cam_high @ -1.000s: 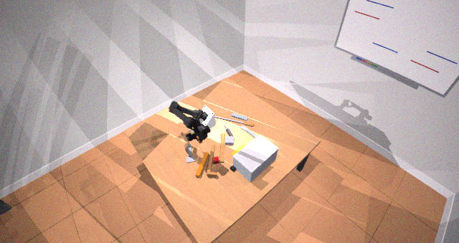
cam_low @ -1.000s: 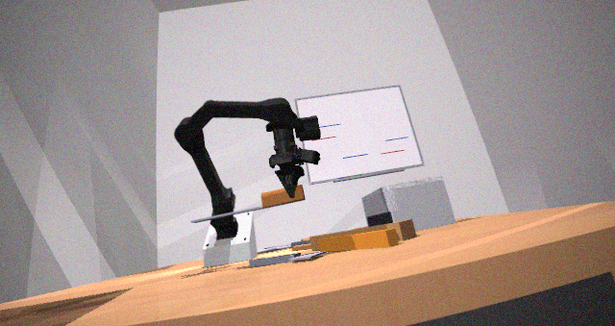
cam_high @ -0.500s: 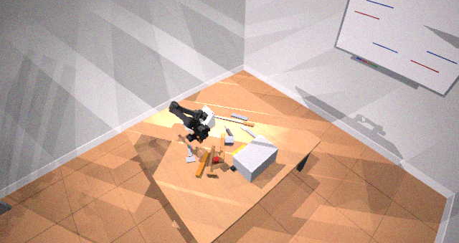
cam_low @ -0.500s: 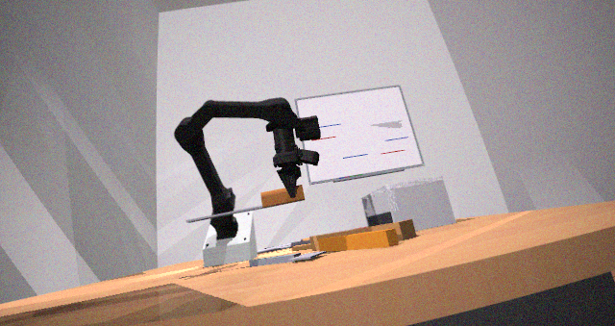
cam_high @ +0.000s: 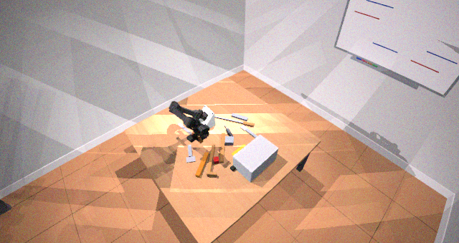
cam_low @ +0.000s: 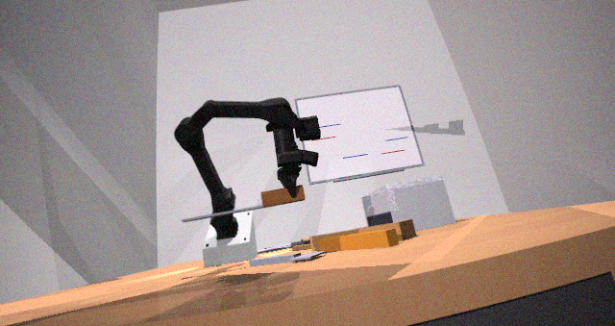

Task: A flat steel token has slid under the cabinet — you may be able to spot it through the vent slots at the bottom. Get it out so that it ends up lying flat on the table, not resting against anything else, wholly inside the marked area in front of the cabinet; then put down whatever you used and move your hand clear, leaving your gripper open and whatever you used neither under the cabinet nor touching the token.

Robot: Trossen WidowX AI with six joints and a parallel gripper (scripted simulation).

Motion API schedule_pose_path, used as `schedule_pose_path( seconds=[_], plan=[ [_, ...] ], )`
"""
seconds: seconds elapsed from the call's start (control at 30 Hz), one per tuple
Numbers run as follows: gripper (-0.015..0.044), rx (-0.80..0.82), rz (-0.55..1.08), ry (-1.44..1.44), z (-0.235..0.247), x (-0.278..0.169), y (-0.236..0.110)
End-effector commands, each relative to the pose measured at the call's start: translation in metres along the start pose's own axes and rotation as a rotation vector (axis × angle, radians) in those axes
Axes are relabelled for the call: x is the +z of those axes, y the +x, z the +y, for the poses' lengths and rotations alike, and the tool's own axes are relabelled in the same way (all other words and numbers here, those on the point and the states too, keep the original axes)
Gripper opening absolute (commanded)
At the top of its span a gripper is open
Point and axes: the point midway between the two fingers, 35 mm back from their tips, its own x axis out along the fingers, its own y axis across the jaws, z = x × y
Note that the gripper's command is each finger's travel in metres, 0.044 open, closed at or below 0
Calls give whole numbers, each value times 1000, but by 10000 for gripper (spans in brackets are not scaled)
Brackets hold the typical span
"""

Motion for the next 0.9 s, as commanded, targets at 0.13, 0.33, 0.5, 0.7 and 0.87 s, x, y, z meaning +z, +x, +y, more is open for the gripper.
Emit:
schedule_pose_path(
  seconds=[0.13, 0.33, 0.5, 0.7, 0.87],
  plan=[
    [0, 4, 0, -62, 0, 0, -1],
    [0, 4, 0, -109, 0, 0, -1],
    [0, 4, 0, -148, 0, 0, -1],
    [0, 4, 0, -196, 0, 0, -1],
    [0, 4, 0, -235, 0, 0, -1]
  ],
)
